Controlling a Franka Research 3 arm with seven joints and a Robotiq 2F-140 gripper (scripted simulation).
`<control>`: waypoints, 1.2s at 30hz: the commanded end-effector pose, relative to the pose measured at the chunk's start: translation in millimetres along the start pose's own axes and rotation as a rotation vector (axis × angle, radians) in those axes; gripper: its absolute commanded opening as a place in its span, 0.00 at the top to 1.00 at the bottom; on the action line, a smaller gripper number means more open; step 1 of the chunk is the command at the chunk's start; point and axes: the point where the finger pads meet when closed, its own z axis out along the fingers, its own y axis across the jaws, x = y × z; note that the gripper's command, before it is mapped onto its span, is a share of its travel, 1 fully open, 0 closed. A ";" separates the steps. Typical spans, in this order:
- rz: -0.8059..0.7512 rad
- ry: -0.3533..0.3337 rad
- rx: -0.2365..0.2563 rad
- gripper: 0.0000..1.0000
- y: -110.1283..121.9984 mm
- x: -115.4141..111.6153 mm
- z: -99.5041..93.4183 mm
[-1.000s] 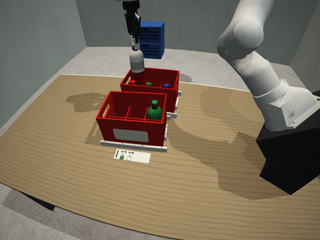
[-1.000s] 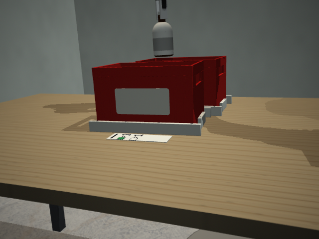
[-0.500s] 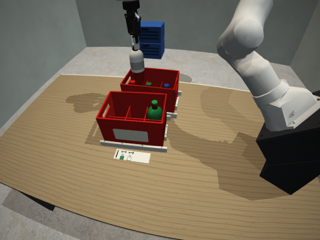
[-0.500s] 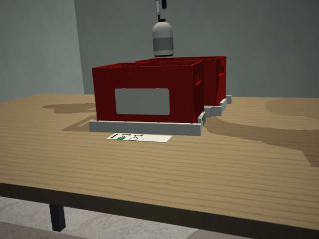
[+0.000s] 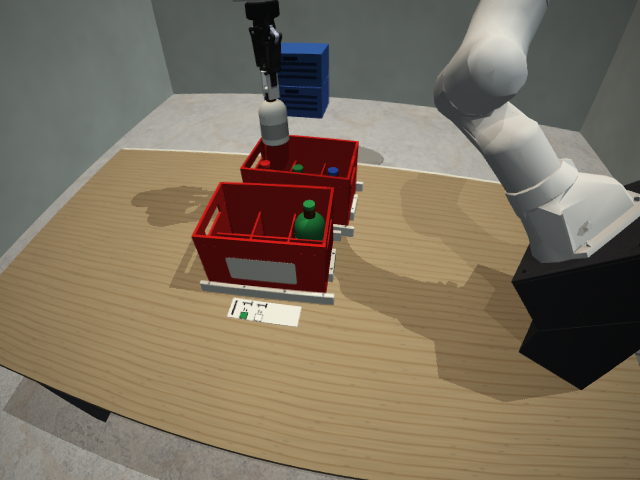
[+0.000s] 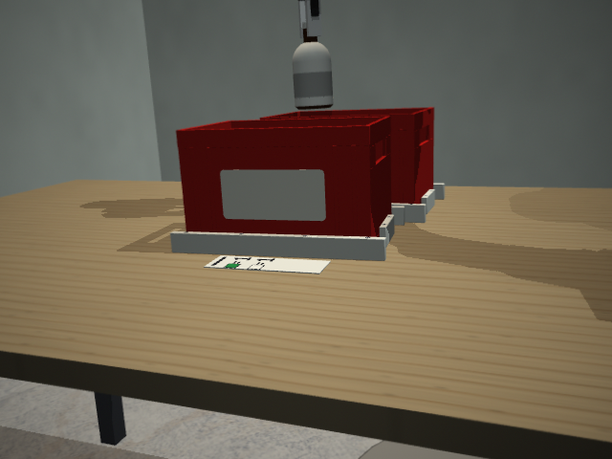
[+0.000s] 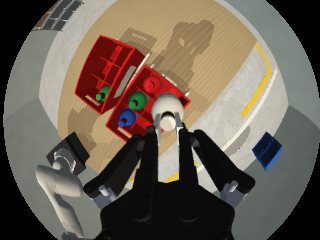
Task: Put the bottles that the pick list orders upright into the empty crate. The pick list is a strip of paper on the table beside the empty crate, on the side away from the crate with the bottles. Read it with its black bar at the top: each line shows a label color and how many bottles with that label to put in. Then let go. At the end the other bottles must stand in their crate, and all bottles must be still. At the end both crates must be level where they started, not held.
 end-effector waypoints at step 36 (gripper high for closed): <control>-0.003 0.008 -0.010 1.00 -50.5 31.5 -5.2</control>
